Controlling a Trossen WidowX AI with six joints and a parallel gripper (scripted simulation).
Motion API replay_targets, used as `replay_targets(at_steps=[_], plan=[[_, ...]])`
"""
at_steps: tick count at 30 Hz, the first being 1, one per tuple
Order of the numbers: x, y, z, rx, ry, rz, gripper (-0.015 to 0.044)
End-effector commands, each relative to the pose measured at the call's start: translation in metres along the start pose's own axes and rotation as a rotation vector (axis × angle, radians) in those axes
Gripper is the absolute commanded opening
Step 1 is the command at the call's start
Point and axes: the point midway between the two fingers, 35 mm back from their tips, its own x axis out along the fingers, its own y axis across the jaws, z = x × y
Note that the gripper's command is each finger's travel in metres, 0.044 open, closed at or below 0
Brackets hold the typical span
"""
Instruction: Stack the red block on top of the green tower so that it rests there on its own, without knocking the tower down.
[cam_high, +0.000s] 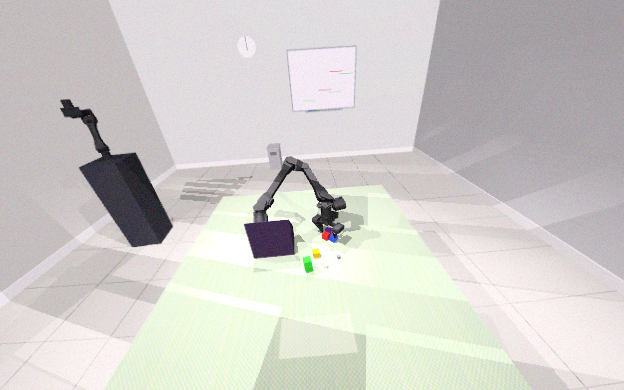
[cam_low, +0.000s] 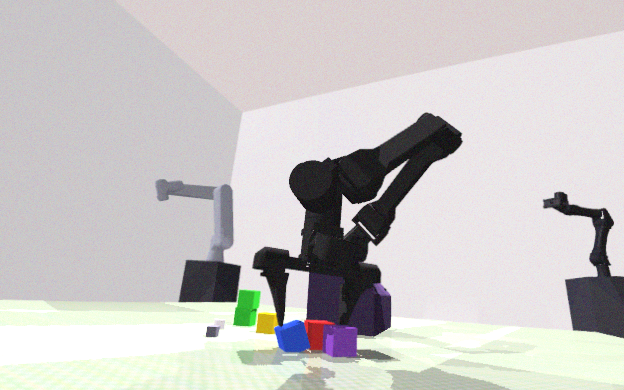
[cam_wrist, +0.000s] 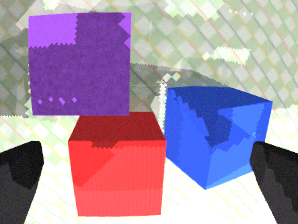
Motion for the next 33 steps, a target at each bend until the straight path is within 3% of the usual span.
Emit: replay_targets(at_steps=[1, 30, 33], plan=[[0.015, 0.012, -0.004, -0.006, 0.023, 0.048, 0.0440], [0.015, 0.012, -0.004, -0.006, 0.023, 0.048, 0.0440], [-0.013, -0.003, 0.001, -0.002, 0.000, -0.003, 0.0440]])
